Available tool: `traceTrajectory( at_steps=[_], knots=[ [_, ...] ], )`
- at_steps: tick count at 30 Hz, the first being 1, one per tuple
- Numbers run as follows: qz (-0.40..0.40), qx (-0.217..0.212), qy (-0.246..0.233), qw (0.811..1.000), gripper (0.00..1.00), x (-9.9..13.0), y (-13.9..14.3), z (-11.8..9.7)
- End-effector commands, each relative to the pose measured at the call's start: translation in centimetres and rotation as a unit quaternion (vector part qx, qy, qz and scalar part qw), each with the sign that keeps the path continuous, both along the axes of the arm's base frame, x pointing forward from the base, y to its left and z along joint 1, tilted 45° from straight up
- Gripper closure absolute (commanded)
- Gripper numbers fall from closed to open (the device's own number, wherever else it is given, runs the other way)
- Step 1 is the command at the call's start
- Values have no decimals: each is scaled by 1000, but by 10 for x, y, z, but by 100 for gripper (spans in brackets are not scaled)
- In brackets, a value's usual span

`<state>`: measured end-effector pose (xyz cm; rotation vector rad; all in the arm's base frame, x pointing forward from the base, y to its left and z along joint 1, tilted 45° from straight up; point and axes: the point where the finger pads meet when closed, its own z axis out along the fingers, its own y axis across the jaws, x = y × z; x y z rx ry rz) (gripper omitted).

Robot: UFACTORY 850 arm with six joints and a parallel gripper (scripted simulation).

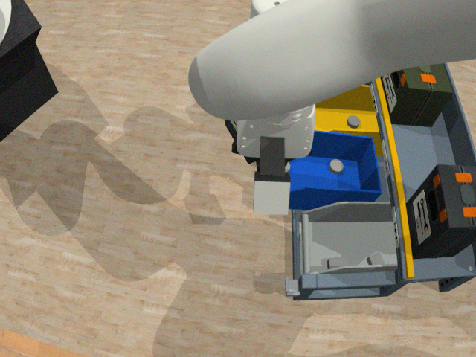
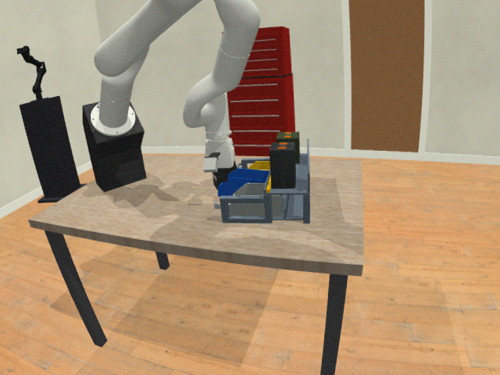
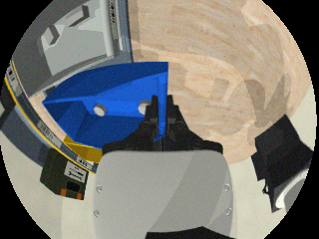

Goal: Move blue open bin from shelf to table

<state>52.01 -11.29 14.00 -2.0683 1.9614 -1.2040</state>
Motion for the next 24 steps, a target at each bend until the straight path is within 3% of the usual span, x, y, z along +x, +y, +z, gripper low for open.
traceTrajectory(
  at_steps=[1, 8, 13, 24],
  knots=[
    [9, 12, -2, 1000, 100, -3, -2, -2],
    [9, 12, -2, 1000, 100, -3, -2, -2],
    [9, 12, -2, 1000, 100, -27, -8, -17],
    [9, 12, -2, 1000, 100, -27, -8, -17]
  ],
)
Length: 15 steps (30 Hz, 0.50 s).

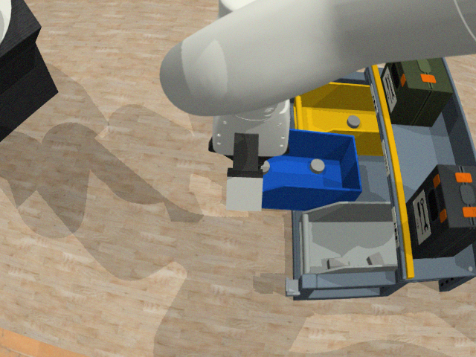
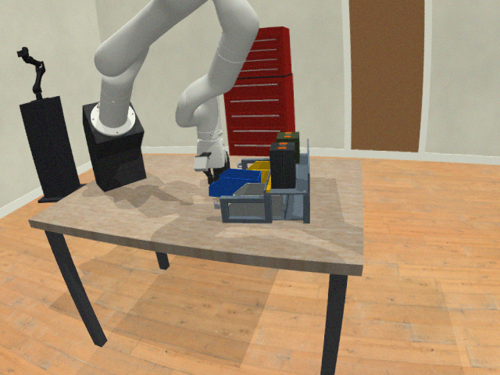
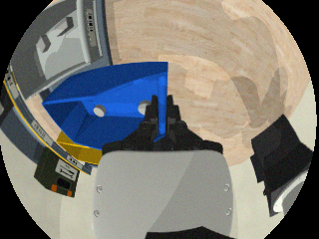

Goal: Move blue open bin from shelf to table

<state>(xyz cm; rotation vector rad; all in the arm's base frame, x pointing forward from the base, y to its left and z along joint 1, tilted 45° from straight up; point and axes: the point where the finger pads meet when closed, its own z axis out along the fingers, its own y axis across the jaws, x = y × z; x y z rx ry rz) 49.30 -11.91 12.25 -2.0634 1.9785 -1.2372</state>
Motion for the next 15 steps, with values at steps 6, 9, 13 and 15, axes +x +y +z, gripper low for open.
traceTrajectory(
  at_steps=[6, 9, 13, 15],
  knots=[
    [18, 23, -1, 1000, 100, -25, -7, -16],
    [18, 23, -1, 1000, 100, -25, -7, -16],
    [18, 23, -1, 1000, 100, -25, -7, -16],
    [18, 23, -1, 1000, 100, -25, -7, -16]
  ],
)
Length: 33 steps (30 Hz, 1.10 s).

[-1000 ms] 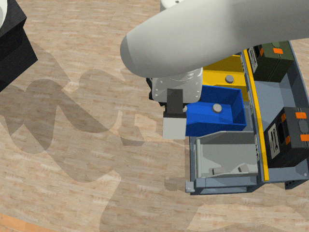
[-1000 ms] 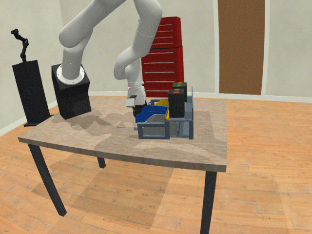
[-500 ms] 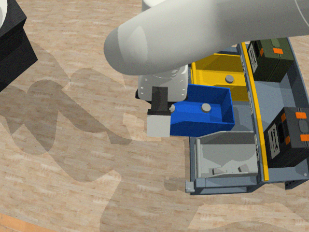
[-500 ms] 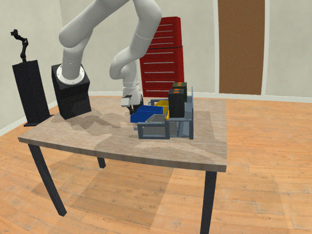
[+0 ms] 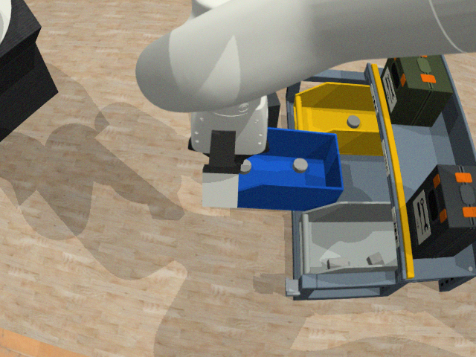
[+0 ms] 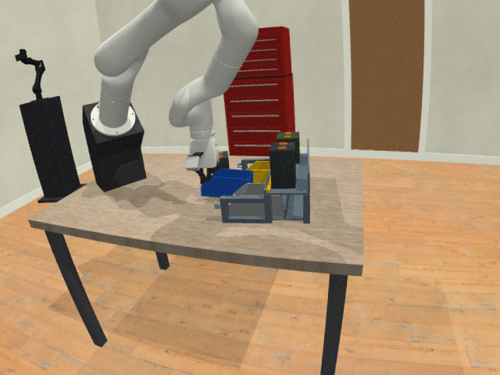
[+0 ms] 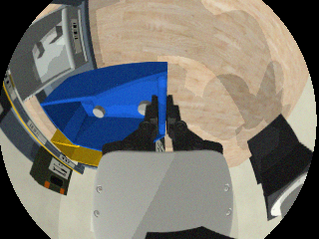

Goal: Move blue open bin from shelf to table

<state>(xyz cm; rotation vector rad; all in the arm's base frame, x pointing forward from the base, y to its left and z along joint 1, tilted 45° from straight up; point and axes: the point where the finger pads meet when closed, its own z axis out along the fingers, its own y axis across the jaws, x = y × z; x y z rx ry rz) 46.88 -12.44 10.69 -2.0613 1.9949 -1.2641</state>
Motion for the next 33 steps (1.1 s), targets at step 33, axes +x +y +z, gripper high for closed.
traceTrajectory(
  at_steps=[33],
  knots=[
    [26, 33, -1, 999, 100, -35, -12, -22]
  ],
)
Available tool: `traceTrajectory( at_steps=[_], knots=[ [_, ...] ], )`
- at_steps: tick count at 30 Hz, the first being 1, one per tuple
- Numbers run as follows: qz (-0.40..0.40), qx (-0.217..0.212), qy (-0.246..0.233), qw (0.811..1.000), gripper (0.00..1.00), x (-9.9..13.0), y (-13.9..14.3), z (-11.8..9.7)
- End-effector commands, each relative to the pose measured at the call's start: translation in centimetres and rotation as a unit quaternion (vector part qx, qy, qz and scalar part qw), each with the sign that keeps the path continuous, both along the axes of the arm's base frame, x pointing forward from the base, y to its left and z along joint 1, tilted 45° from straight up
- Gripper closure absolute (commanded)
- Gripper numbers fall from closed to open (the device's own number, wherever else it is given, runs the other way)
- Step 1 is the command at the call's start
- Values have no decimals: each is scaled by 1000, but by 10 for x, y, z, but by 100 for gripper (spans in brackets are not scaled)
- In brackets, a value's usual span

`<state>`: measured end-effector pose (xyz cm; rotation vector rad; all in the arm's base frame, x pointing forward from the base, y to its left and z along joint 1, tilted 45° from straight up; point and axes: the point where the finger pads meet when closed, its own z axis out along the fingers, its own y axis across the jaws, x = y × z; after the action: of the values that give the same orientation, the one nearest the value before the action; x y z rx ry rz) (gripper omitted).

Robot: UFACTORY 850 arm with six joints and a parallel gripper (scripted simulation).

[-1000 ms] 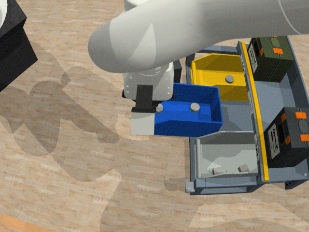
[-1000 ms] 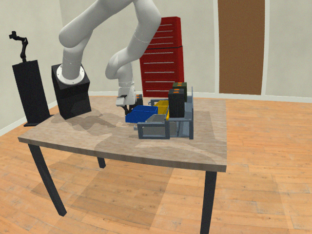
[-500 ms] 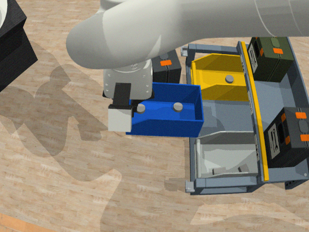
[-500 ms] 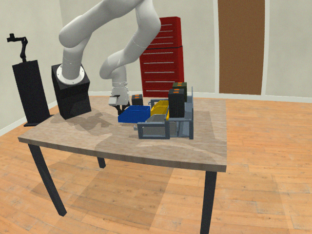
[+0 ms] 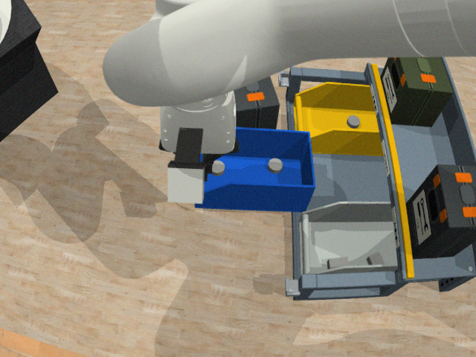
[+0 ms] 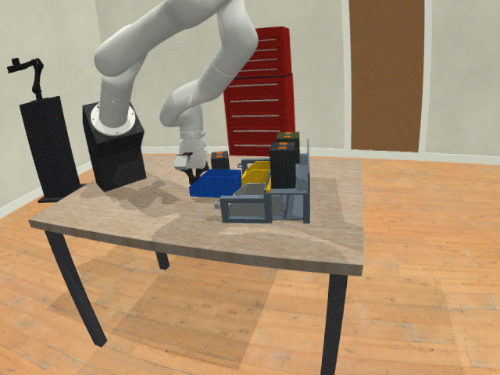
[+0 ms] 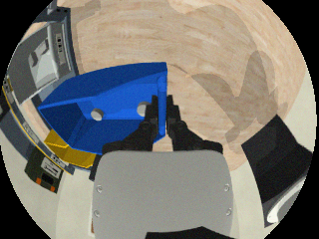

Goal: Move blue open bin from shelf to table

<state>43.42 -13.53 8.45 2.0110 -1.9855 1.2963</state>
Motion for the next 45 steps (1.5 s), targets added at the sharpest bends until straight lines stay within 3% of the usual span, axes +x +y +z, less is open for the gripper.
traceTrajectory(
  at_steps=[1, 4, 5, 9, 21, 22, 26, 38, 39, 43, 45],
  knots=[
    [42, 53, 0, 998, 100, 0, -2, 0],
    [42, 53, 0, 998, 100, 0, -2, 0],
    [8, 11, 0, 1000, 100, 1, -1, -1],
    [42, 53, 0, 998, 100, 4, -3, -5],
    [42, 53, 0, 998, 100, 4, -3, -5],
    [6, 8, 0, 1000, 100, 5, -3, -7],
    [42, 53, 0, 998, 100, 9, -6, -11],
    [42, 53, 0, 998, 100, 9, -6, -11],
    [3, 4, 0, 1000, 100, 9, -5, -12],
    [42, 53, 0, 998, 100, 12, -10, -15],
    [42, 53, 0, 998, 100, 12, -10, -15]
  ],
)
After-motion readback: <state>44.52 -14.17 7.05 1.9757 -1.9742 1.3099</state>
